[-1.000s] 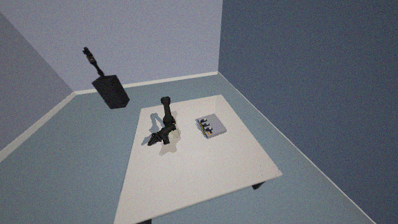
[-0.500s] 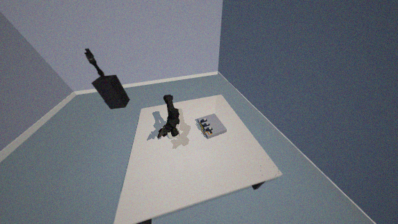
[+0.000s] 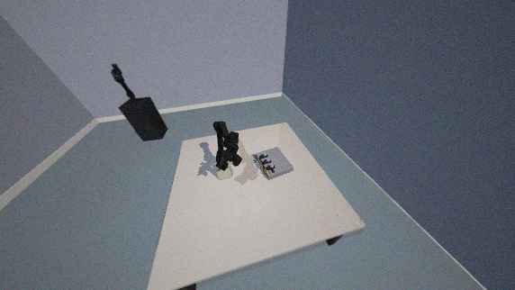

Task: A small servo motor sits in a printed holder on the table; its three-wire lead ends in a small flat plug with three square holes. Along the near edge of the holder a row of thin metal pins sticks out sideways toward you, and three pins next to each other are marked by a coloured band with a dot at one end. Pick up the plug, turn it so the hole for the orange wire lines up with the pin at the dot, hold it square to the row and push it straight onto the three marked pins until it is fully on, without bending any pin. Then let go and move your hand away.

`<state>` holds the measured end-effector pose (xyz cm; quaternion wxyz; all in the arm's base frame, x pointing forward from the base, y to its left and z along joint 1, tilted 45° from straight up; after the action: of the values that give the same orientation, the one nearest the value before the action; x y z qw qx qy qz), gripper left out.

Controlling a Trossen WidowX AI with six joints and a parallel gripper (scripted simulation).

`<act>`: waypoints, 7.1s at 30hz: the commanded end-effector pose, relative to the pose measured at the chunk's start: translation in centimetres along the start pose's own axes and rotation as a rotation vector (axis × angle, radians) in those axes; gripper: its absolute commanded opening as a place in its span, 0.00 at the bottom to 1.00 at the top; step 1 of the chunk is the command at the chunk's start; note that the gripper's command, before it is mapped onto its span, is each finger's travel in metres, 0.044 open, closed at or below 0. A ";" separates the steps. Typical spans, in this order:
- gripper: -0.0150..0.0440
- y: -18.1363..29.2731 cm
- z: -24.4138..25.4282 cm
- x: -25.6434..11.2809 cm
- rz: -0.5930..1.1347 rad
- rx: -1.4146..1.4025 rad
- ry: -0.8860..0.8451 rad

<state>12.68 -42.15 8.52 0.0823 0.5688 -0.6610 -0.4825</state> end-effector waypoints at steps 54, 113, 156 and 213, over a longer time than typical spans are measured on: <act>0.45 -3.5 -8.8 -26.9 -0.853 0.837 0.442; 0.45 2.6 0.4 -50.3 -2.117 1.164 -0.156; 0.45 -17.5 -2.5 -45.9 -1.198 0.989 -1.243; 0.45 -33.1 7.1 -35.0 0.237 1.007 -1.922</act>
<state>42.23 -5.59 -3.80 -0.6648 -0.1400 -0.6214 -0.3902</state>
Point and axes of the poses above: the point midway between the two fingers, 35 mm back from their tips, its own x axis out along the fingers, its own z axis across the jaws, y = z × x, the point moved 4 cm from there along -x, back along the fingers, and after that the axes turned 6 degrees about -x, right-handed, at the moved point
